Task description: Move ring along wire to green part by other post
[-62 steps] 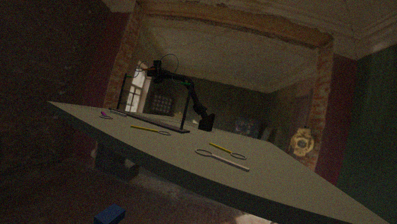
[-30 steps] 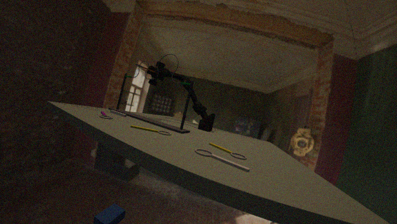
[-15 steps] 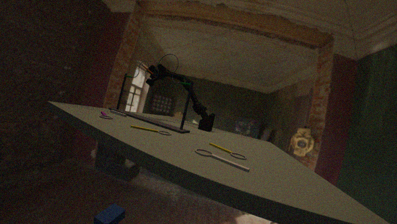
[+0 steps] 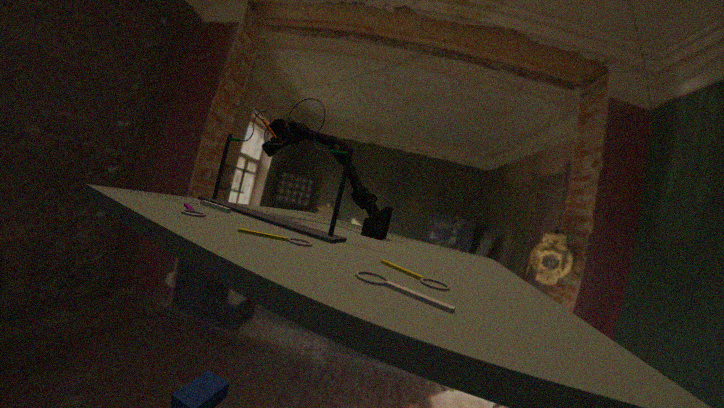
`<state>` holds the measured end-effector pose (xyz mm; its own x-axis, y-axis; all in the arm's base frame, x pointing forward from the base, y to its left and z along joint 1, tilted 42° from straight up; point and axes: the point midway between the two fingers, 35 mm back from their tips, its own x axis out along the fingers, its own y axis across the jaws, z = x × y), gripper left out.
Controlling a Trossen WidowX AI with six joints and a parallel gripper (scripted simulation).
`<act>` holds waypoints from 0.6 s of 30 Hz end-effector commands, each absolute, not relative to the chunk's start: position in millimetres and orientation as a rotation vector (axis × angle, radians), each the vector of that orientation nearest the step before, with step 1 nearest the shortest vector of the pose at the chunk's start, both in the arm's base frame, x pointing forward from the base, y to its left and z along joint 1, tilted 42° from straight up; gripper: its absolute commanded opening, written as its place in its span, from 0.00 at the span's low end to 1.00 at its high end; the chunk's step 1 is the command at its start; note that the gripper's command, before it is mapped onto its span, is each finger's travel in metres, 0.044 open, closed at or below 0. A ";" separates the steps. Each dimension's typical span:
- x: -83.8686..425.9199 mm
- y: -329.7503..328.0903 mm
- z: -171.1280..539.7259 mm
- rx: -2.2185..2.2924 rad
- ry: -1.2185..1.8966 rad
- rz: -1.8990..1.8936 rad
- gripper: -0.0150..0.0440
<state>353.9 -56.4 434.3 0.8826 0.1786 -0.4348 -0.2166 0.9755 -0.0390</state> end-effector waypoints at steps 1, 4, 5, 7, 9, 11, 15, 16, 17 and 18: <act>354.4 -61.3 435.6 -0.163 0.432 0.183 0.00; 355.4 -65.9 436.3 -0.226 0.424 0.163 0.00; 355.7 -67.4 436.6 -0.247 0.422 0.156 0.00; 356.4 -70.4 437.3 -0.289 0.416 0.142 0.00; 357.0 -73.4 438.1 -0.331 0.410 0.128 0.00; 357.6 -76.4 439.1 -0.372 0.404 0.115 0.00; 358.7 -82.1 441.4 -0.456 0.391 0.087 0.00; 359.0 -83.5 442.1 -0.476 0.388 0.080 0.00; 359.2 -84.9 442.8 -0.497 0.385 0.073 0.00; 359.5 -86.3 443.5 -0.518 0.381 0.066 0.00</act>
